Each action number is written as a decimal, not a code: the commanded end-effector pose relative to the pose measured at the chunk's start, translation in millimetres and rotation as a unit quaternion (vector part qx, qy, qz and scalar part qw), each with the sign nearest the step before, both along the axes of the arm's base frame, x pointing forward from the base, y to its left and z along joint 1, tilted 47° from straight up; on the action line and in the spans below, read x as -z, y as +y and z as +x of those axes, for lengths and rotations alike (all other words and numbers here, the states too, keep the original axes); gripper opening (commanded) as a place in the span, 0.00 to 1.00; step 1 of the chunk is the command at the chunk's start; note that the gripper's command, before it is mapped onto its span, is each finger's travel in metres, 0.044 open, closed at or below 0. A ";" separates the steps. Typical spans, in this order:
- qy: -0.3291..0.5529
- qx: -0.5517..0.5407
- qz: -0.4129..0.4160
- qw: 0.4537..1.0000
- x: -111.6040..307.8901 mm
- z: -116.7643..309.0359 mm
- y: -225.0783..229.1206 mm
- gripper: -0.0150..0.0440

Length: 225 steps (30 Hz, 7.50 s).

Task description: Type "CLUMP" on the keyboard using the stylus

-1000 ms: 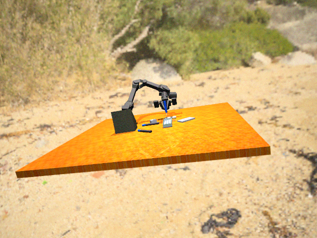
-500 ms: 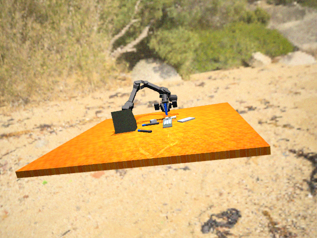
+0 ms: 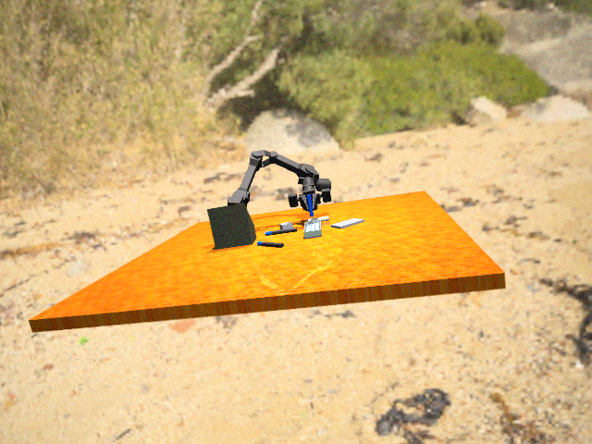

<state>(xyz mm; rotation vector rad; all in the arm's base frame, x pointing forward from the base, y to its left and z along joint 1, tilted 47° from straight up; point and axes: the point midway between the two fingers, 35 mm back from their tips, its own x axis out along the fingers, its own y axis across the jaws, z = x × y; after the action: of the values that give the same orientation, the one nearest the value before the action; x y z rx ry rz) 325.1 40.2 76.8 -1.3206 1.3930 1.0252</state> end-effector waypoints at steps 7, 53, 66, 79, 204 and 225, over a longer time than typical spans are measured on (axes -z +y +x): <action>-0.001 0.002 0.000 1.000 3.4 0.4 3.5 0.39; -0.001 0.004 0.001 1.000 -11.0 -1.1 -22.7 0.25; 0.000 0.002 -0.003 1.000 45.7 -5.8 -82.9 0.25; 0.000 0.002 -0.003 1.000 61.9 -3.6 -71.0 0.25; 0.001 0.002 -0.002 1.000 75.3 -22.4 -70.3 0.39; 0.001 0.002 -0.002 1.000 82.3 -21.7 -62.8 0.39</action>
<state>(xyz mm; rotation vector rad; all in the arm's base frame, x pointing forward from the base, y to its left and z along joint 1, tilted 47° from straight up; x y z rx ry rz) 303.2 -23.6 -4.3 -1.3215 1.3967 1.0264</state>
